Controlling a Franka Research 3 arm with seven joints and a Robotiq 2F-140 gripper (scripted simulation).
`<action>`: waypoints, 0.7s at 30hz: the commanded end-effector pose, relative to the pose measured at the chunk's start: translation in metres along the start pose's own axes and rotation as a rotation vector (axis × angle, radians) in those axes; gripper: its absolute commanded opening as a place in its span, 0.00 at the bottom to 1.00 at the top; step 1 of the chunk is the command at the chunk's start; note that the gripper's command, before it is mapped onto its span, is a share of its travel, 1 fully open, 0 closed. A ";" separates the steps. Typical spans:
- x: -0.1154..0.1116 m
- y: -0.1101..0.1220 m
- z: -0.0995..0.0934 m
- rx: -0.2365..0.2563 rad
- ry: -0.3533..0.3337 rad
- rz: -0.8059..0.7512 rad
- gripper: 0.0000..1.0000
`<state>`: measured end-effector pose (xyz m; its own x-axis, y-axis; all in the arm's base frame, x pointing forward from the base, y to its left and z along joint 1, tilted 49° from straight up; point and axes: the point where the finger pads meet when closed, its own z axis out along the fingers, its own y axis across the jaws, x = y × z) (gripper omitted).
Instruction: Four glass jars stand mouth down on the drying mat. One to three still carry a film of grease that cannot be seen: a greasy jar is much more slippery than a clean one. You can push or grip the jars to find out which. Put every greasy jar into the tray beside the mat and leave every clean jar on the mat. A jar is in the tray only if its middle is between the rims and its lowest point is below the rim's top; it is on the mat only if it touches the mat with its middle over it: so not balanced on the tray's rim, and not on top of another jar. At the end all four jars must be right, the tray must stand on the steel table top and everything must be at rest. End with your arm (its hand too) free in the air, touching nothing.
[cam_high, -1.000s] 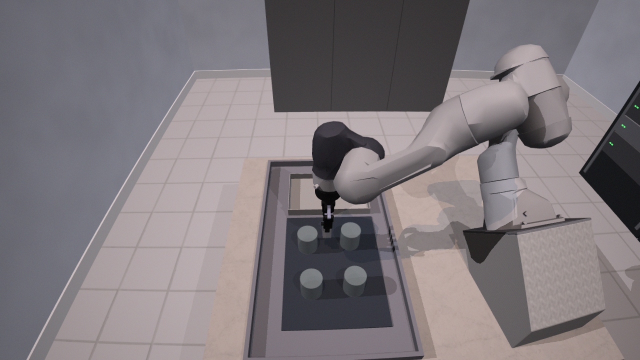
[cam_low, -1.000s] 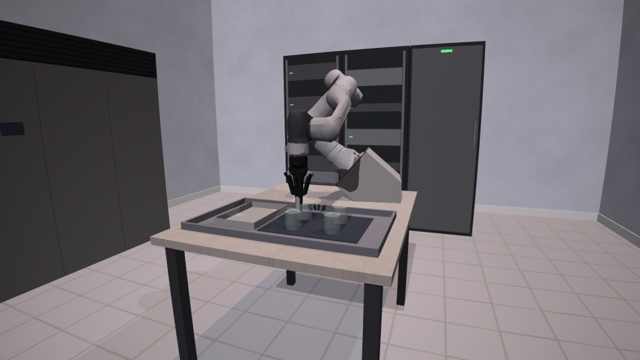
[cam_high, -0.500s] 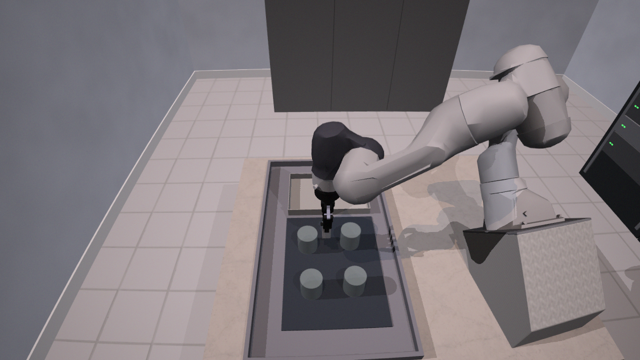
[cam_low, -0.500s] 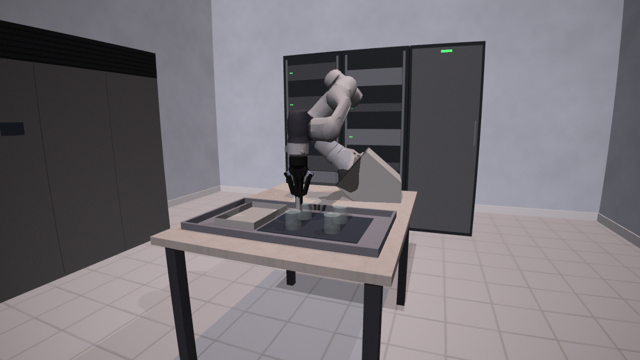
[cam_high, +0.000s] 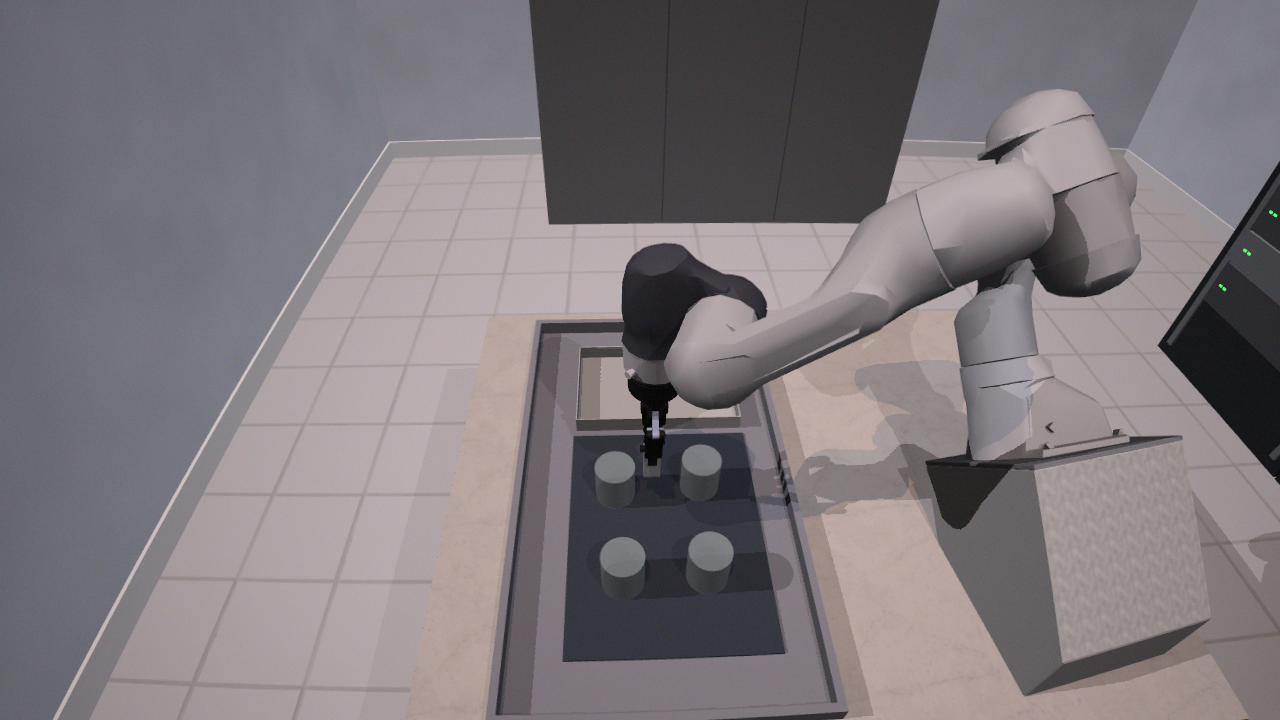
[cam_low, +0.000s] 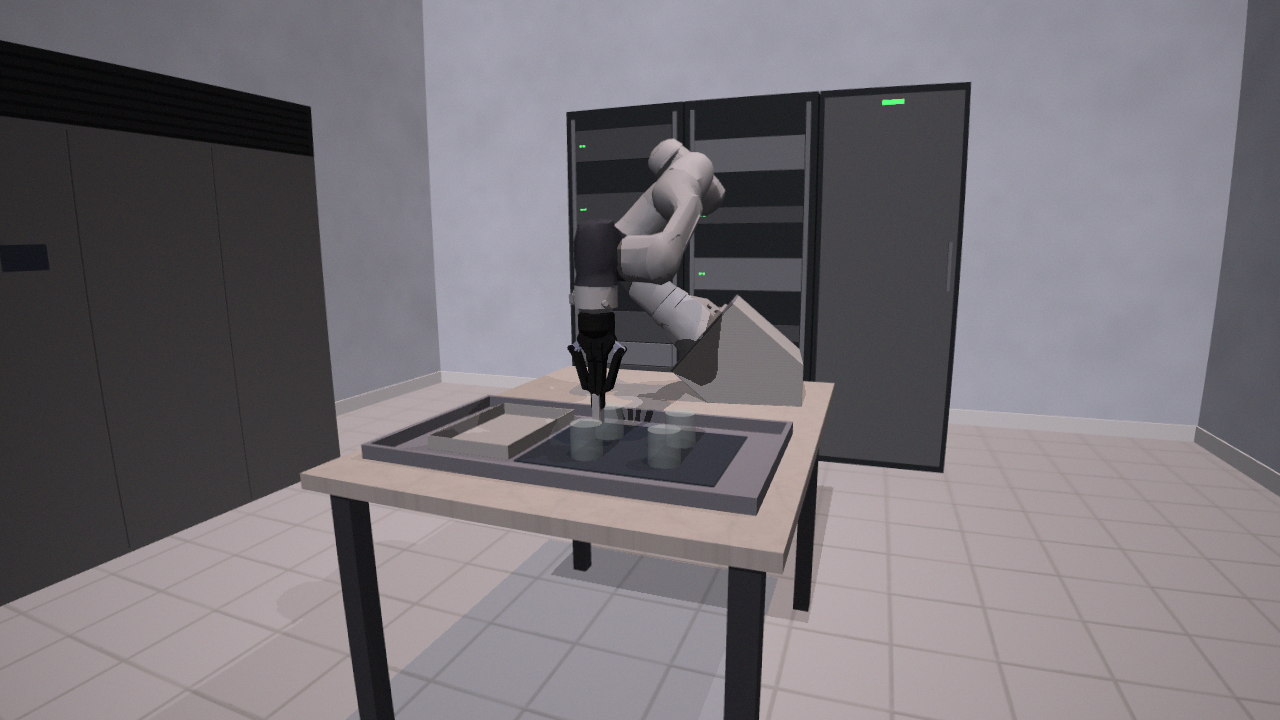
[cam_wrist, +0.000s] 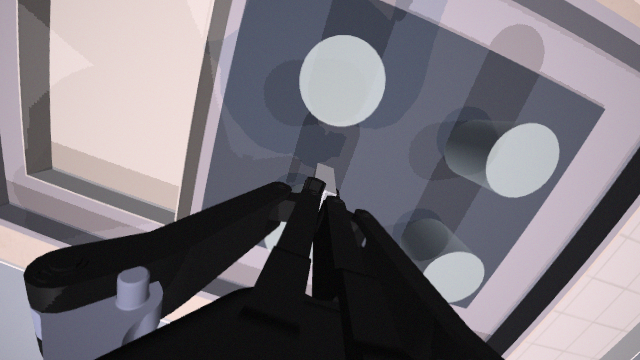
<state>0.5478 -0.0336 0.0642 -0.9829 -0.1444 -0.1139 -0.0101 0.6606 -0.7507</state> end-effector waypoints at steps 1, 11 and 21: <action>-0.002 -0.001 0.000 0.000 -0.002 -0.003 0.00; -0.003 -0.001 0.000 0.000 -0.002 -0.003 0.00; -0.004 -0.001 0.000 0.000 -0.002 -0.003 0.00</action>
<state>0.5508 -0.0327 0.0644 -0.9826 -0.1457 -0.1155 -0.0101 0.6619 -0.7495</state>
